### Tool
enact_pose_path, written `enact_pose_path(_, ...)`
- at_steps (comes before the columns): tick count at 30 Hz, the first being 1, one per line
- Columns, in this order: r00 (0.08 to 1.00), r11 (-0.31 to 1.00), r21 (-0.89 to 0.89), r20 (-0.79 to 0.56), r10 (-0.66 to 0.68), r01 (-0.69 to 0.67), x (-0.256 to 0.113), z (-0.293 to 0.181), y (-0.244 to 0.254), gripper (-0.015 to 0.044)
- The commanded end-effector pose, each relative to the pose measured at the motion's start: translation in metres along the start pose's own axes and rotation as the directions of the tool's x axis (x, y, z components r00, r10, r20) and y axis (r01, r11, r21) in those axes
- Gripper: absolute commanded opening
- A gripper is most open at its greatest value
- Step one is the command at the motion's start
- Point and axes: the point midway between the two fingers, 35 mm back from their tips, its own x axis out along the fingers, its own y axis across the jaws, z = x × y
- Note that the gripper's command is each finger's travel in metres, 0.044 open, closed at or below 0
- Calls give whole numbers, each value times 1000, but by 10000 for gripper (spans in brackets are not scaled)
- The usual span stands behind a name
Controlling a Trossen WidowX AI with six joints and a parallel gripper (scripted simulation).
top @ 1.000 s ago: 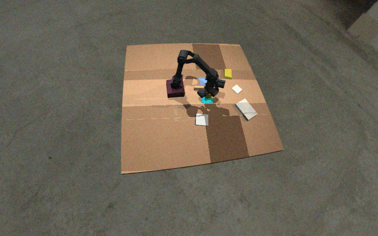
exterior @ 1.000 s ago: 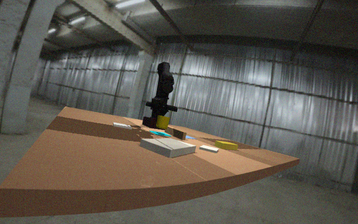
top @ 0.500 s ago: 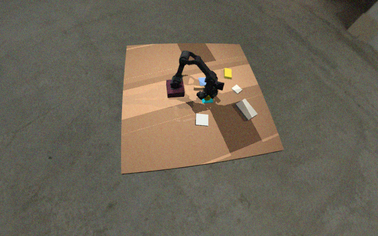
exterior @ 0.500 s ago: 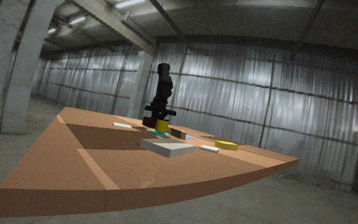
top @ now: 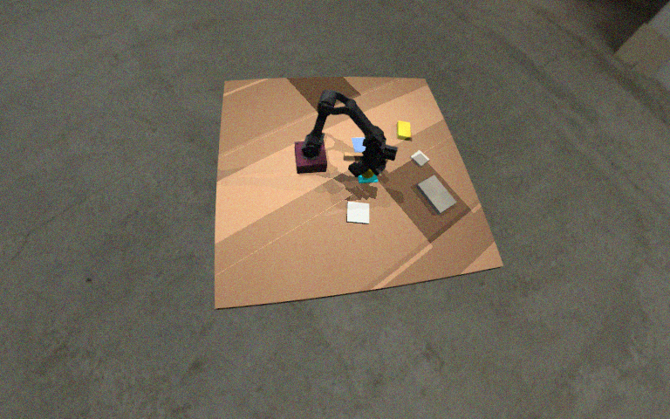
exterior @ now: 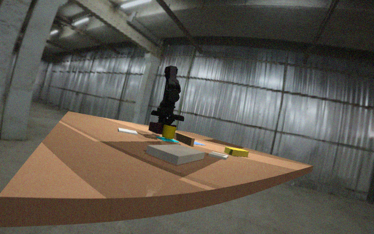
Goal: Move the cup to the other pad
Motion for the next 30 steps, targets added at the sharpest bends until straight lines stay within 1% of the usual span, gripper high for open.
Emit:
enact_pose_path(1,1000,1000,0,1,1,-1,-1,0,0,105)
enact_pose_path(3,1000,1000,0,1,1,-1,-1,0,0,147)
enact_pose_path(11,1000,1000,0,1,0,0,-4,0,0,147)
enact_pose_path(30,1000,1000,-3,-1,-3,3,-35,0,1,147)
